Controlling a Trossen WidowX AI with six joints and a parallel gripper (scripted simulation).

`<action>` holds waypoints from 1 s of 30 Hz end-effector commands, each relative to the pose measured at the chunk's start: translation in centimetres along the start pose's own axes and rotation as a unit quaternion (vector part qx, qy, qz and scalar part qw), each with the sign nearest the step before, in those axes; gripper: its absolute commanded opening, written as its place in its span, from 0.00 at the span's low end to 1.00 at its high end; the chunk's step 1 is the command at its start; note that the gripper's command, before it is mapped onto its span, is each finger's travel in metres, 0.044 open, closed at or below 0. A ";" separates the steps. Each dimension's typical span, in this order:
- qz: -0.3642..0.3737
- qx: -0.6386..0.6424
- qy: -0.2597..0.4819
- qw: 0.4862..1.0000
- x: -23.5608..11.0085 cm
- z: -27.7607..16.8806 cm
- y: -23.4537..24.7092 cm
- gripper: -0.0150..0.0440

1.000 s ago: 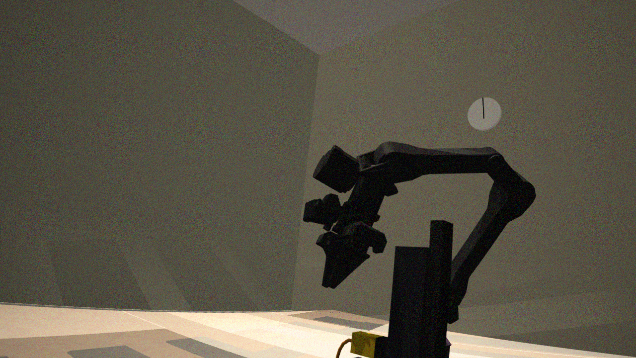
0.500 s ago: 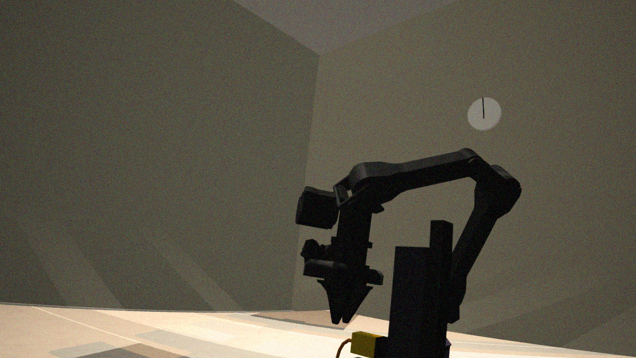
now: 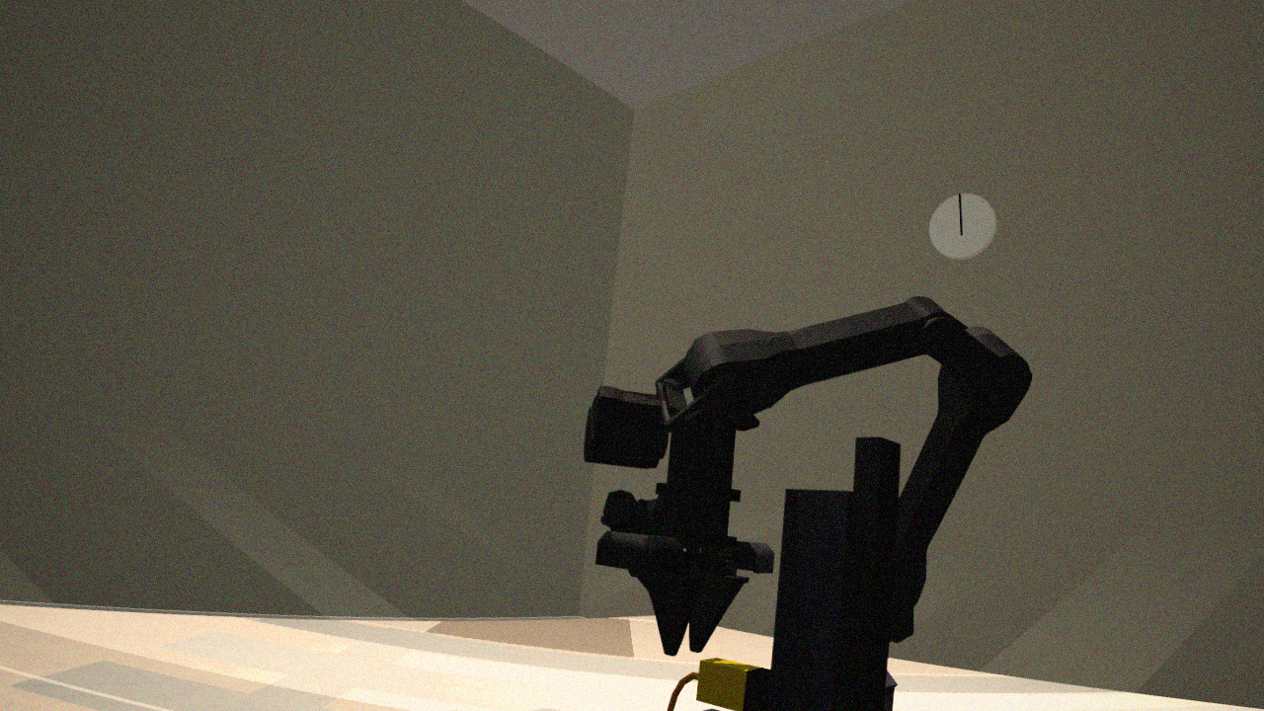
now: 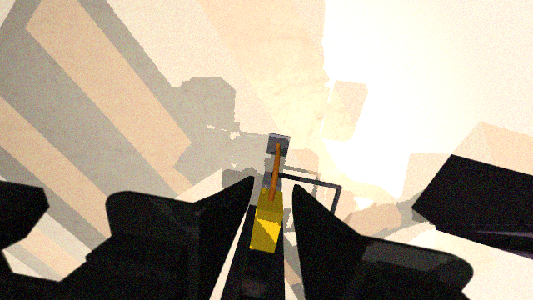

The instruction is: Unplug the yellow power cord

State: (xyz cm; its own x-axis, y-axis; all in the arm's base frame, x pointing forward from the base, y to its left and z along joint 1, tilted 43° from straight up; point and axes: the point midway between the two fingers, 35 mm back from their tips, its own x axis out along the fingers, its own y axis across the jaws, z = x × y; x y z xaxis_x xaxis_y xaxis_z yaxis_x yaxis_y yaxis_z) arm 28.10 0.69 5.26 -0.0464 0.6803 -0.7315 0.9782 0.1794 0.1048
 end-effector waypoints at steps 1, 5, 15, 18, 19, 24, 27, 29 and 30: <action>-0.002 0.004 -0.002 1.000 0.0 -0.4 0.0 0.53; -0.002 0.004 -0.002 1.000 0.0 -1.1 0.0 0.53; -0.002 0.004 -0.001 1.000 0.0 -2.7 0.0 0.53; -0.002 0.004 -0.001 1.000 0.0 -3.1 0.0 0.53; -0.002 0.004 -0.001 1.000 0.0 -3.3 0.0 0.53; -0.002 0.004 -0.001 1.000 0.0 -3.9 -0.1 0.53; -0.002 0.004 -0.001 1.000 0.0 -3.9 -0.1 0.53; -0.002 0.004 -0.001 1.000 0.2 -3.9 -0.1 0.53; -0.002 0.004 -0.001 1.000 0.2 -3.9 -0.1 0.53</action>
State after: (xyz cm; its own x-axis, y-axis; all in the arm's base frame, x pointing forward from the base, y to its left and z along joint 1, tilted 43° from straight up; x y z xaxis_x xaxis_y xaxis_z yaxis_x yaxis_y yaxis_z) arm 27.23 3.33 7.67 -0.0532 0.6753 -0.7357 0.9787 0.1815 0.0958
